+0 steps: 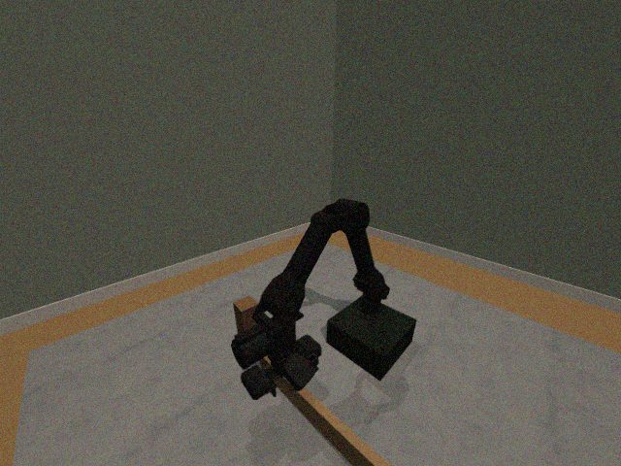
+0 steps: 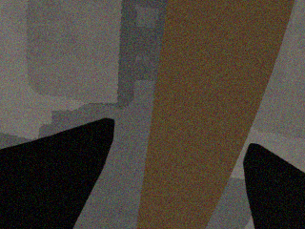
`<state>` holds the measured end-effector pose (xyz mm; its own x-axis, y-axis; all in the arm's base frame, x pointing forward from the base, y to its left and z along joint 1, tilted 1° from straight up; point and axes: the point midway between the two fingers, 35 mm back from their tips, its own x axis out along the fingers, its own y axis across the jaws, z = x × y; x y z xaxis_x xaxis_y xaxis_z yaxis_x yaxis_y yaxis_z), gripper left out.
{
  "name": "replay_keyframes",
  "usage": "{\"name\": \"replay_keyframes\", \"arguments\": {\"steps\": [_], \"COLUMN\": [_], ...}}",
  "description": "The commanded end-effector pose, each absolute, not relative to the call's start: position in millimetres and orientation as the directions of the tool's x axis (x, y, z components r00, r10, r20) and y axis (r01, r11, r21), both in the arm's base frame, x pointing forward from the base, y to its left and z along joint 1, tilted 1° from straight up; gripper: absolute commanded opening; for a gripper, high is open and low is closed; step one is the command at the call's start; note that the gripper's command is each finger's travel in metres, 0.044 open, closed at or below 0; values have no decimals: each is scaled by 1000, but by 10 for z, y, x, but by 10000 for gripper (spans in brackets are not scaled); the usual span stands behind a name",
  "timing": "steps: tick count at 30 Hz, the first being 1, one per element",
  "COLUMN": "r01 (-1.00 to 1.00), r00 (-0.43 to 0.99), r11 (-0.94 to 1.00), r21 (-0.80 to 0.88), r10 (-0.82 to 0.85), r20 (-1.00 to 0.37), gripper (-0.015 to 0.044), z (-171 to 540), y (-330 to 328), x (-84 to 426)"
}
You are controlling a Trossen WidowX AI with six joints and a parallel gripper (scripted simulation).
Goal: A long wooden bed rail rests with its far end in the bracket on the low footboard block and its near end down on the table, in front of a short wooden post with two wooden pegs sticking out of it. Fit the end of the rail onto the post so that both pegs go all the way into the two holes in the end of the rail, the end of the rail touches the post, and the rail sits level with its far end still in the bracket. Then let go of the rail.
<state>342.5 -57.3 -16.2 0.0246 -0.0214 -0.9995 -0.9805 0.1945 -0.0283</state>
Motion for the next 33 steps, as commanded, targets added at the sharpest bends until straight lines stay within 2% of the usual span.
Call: {"name": "replay_keyframes", "arguments": {"steps": [1, 5, 13, 15, 33], "r01": [-982, -982, -982, -982, -982], "r00": [17, 17, 17, 17, 17], "r11": [190, 190, 190, 190, 190], "r21": [-20, -20, -20, -20, -20], "r10": [-18, -18, -18, -18, -18], "r20": [-1000, -1000, -1000, -1000, -1000], "gripper": [204, 99, 45, 0, 0], "z": [-191, -191, -191, -191, -135], "y": [-567, -567, -567, -567, -570], "x": [3401, 3401, 3401, 3401, 3405]}}
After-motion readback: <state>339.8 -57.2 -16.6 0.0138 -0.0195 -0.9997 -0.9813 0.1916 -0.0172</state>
